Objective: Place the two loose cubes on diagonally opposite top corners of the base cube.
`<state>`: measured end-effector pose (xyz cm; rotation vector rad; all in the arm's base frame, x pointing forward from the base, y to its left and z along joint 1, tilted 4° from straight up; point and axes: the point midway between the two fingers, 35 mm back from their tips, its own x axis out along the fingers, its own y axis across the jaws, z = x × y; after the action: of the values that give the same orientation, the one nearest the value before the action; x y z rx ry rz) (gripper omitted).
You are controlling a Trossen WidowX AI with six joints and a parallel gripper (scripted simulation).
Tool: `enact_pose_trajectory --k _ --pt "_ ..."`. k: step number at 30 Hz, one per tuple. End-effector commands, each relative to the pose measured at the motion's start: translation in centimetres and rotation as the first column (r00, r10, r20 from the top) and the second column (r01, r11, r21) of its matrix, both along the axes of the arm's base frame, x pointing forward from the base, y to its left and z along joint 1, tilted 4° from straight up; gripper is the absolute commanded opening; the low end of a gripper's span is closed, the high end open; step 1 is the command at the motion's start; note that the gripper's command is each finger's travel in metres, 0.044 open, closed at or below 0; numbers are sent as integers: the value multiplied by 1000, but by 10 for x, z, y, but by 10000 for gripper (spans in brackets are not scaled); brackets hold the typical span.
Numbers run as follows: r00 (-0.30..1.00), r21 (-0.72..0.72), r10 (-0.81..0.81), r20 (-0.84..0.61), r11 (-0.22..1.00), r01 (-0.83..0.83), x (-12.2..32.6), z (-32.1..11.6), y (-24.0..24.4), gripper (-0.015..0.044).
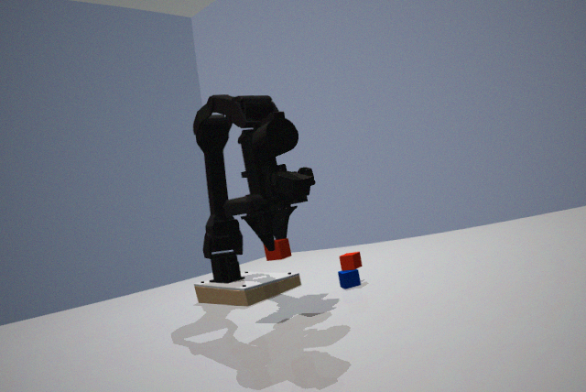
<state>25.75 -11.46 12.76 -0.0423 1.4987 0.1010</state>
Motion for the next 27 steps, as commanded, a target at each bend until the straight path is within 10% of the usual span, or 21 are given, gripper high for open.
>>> enact_pose_trajectory --k 1,27 --pt "997 6 -77 -1 997 77 4 1 7 105" --pt "731 42 -680 -47 730 682 27 2 67 105"
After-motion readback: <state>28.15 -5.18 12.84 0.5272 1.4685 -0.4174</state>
